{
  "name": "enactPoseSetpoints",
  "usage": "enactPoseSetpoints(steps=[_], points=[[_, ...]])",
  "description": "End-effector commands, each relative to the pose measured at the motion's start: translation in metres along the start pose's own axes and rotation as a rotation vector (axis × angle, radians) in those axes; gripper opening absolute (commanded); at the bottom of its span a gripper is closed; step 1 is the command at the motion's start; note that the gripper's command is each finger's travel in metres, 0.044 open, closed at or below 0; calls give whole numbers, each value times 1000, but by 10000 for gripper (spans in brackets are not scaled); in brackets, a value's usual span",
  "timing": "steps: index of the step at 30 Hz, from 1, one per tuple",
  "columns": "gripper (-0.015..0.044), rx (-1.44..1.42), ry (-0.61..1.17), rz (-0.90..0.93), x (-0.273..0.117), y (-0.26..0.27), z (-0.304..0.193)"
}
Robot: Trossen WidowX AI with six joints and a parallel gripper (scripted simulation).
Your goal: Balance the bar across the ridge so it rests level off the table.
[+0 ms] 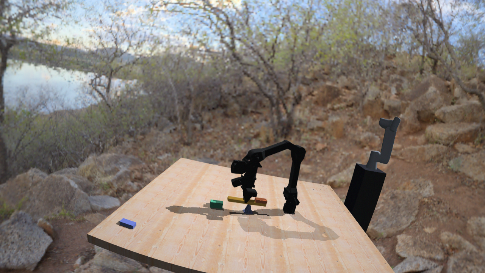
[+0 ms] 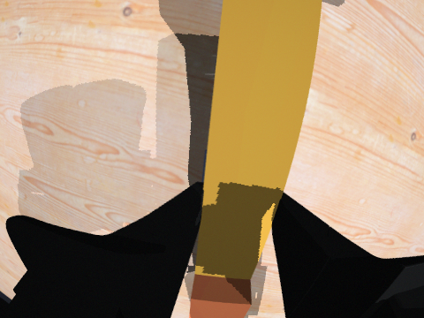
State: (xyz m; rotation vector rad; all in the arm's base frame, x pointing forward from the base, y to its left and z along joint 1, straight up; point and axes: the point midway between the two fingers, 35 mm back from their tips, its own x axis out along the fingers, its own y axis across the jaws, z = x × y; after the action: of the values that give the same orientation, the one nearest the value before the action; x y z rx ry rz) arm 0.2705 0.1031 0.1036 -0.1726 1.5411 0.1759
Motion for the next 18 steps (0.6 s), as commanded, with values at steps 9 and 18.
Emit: enactPoseSetpoints(steps=[9, 18], points=[[0, 5, 0, 4, 1, 0, 0], [0, 5, 0, 4, 2, 0, 0]])
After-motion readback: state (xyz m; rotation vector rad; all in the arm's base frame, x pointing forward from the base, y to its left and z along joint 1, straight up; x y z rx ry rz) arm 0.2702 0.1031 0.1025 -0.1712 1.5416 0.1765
